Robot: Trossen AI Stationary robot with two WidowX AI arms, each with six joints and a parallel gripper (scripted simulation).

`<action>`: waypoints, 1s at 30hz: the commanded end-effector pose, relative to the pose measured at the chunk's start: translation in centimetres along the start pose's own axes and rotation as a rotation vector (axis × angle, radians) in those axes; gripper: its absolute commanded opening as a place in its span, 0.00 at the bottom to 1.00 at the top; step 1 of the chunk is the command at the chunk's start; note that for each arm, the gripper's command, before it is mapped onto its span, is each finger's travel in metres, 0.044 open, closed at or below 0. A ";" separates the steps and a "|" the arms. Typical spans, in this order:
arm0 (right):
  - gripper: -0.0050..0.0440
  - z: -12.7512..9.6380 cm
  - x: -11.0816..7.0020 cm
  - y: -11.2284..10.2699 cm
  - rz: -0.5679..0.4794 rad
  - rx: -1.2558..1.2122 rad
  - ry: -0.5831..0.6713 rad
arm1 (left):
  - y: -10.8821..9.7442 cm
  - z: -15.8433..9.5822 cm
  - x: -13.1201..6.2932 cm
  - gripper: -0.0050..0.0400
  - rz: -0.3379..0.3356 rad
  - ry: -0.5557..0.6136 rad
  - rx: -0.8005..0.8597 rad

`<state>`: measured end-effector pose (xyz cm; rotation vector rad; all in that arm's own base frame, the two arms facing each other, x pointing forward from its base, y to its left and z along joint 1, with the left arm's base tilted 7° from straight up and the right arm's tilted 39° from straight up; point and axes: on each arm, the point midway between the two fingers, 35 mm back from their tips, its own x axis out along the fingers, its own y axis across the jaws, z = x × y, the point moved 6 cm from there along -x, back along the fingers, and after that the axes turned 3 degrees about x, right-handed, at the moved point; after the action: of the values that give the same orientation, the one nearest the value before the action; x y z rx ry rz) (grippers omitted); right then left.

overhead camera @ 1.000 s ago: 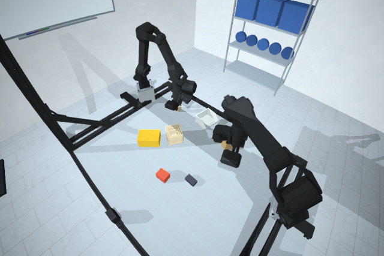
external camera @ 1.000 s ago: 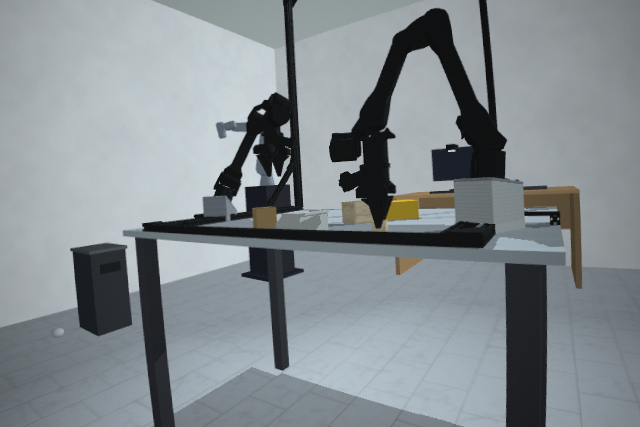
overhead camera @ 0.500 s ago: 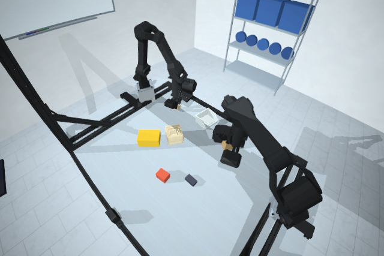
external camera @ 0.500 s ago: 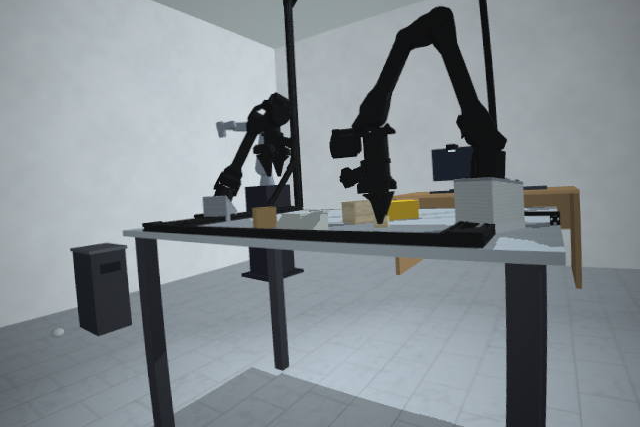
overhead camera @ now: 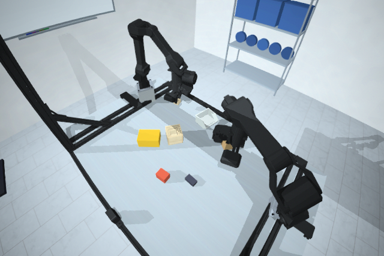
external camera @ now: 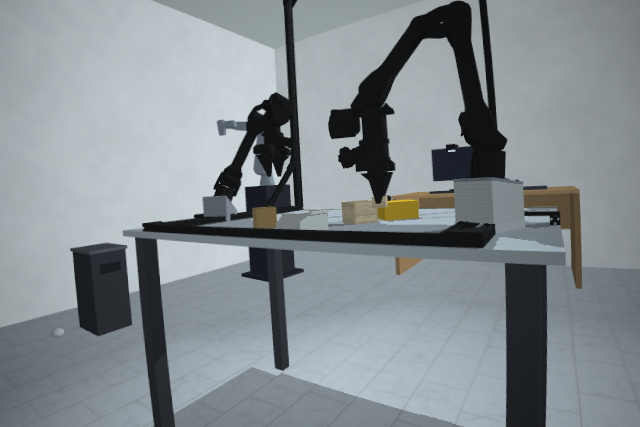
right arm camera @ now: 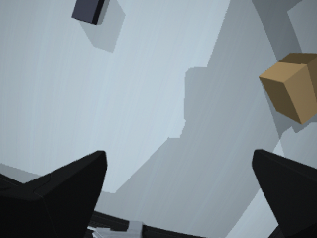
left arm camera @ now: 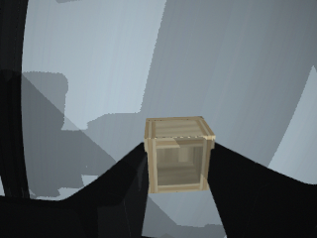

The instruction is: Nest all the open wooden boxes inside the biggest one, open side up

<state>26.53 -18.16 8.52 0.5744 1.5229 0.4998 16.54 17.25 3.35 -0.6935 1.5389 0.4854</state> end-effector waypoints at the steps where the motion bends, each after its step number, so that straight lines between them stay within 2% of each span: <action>1: 0.92 0.0 -0.1 0.0 0.001 -0.002 -0.002 | -0.1 0.1 0.0 0.11 0.000 0.000 -0.014; 17: 0.92 0.0 -0.1 0.0 0.001 -0.002 -0.002 | -2.6 3.0 -1.0 0.11 0.005 -0.002 -0.426; 19: 0.92 0.0 -0.1 0.0 0.001 -0.002 -0.002 | -2.6 3.0 -1.0 0.11 0.005 -0.002 -0.426; 30: 0.92 0.0 -0.1 0.0 0.001 -0.002 -0.002 | -4.9 4.8 -1.7 0.11 0.008 -0.004 -0.731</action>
<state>26.53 -18.15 8.55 0.5740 1.5230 0.5004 22.61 17.25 4.99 -1.1843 1.3688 1.0279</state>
